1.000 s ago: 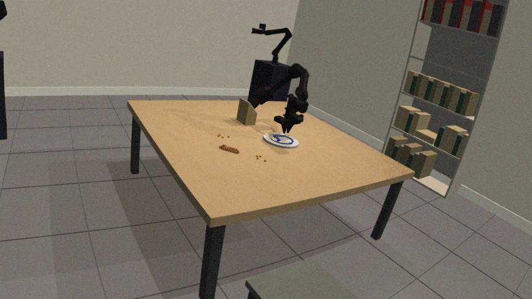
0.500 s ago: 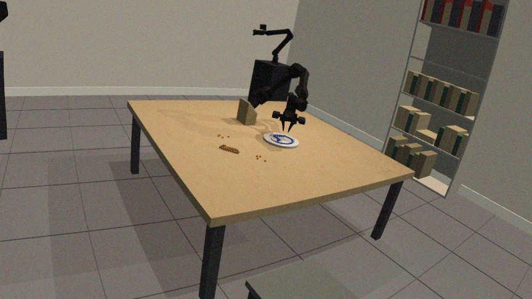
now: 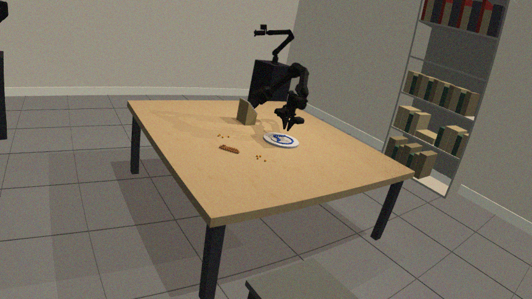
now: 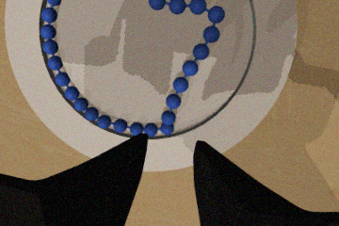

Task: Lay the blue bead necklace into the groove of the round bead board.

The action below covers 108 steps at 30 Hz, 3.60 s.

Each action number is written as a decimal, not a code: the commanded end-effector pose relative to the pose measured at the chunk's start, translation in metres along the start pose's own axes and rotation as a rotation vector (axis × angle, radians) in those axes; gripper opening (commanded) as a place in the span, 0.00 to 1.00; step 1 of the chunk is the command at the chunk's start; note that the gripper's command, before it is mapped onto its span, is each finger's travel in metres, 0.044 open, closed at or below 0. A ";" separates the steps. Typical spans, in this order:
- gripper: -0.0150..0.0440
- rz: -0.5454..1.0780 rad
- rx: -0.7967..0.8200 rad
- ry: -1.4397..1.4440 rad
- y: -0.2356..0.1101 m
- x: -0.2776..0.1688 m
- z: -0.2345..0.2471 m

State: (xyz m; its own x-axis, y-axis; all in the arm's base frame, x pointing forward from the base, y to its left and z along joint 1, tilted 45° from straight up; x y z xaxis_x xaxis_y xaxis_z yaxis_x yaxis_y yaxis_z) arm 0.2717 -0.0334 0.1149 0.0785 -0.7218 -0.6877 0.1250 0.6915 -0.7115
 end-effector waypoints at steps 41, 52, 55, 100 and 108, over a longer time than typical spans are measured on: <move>0.37 -0.006 0.008 0.061 0.035 0.000 0.003; 0.25 -0.006 0.008 0.061 0.035 0.000 0.003; 0.25 -0.006 0.008 0.061 0.035 0.000 0.003; 0.25 -0.003 0.005 0.068 0.034 -0.006 -0.009; 0.39 -0.006 0.009 0.062 0.034 -0.006 -0.008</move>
State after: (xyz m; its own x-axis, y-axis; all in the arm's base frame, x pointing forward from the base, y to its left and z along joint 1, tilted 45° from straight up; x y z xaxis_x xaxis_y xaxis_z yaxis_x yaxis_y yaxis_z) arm 0.2677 -0.0048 0.0931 0.0157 -0.7222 -0.6915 0.1334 0.6869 -0.7144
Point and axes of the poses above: the point midway between the two fingers, 35 mm back from their tips, its own y axis out along the fingers, its own z axis across the jaws, x = y × z, the point moved 9 cm from there along -y, back along the fingers, and after that the axes turned 3 degrees about -y, right-handed, at the moved point
